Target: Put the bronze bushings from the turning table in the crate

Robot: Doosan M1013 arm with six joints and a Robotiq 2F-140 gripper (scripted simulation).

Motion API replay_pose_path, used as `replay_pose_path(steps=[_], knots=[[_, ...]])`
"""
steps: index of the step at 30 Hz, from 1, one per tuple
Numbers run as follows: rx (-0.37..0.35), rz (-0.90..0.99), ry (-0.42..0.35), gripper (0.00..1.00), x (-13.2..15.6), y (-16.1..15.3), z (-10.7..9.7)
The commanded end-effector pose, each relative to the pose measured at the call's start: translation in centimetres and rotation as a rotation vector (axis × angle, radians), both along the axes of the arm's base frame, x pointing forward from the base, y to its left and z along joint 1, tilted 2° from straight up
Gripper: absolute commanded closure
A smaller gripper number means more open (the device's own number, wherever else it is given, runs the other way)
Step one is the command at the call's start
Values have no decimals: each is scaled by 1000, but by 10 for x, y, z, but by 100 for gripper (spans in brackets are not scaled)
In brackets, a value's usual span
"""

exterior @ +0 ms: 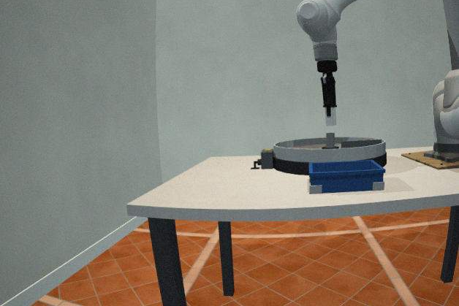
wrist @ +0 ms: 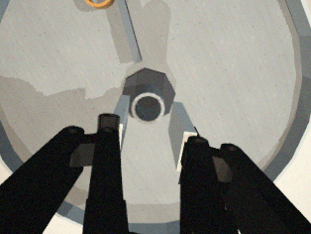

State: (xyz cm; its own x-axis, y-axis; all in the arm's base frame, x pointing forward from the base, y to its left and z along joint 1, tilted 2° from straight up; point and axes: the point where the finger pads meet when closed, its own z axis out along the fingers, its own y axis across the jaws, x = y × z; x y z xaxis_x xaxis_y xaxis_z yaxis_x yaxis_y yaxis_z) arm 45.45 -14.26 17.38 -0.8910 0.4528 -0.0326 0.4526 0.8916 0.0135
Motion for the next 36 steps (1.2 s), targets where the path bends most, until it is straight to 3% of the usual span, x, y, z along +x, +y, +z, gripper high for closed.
replay_pose_path(steps=[1,20,21,23,26,33,35,36], knots=[[0,0,0,76,0,0,0],[0,0,0,76,0,0,0],[0,1,1,94,0,0,0],[1,16,15,94,-2,0,0],[5,97,94,94,-14,-2,0],[11,379,364,94,-53,-10,-1],[11,379,364,94,-53,-10,-1],[13,454,435,94,-64,-12,-1]])
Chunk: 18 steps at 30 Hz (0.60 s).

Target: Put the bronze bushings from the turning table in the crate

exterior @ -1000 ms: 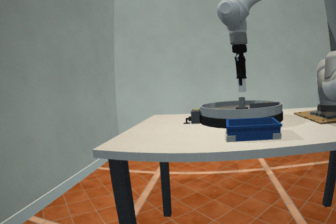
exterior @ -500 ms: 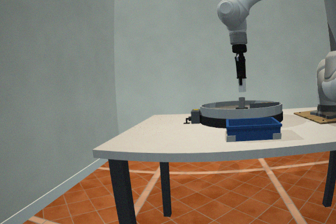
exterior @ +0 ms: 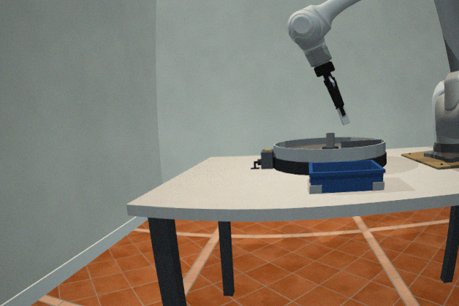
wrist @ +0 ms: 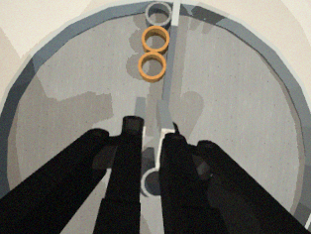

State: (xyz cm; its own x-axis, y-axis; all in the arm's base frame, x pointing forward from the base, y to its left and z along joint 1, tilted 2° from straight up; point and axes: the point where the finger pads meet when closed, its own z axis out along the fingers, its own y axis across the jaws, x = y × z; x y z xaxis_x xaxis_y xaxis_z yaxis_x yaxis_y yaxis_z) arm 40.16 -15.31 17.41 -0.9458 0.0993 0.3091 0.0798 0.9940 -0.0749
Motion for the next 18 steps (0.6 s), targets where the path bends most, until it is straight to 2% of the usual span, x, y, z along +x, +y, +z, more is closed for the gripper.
replay_pose_path(steps=[1,6,8,18], knots=[[4,122,115,94,-17,-2,-2],[9,310,294,94,-43,-8,-2],[10,361,344,94,-50,-9,-2],[11,375,357,94,-52,-10,-2]])
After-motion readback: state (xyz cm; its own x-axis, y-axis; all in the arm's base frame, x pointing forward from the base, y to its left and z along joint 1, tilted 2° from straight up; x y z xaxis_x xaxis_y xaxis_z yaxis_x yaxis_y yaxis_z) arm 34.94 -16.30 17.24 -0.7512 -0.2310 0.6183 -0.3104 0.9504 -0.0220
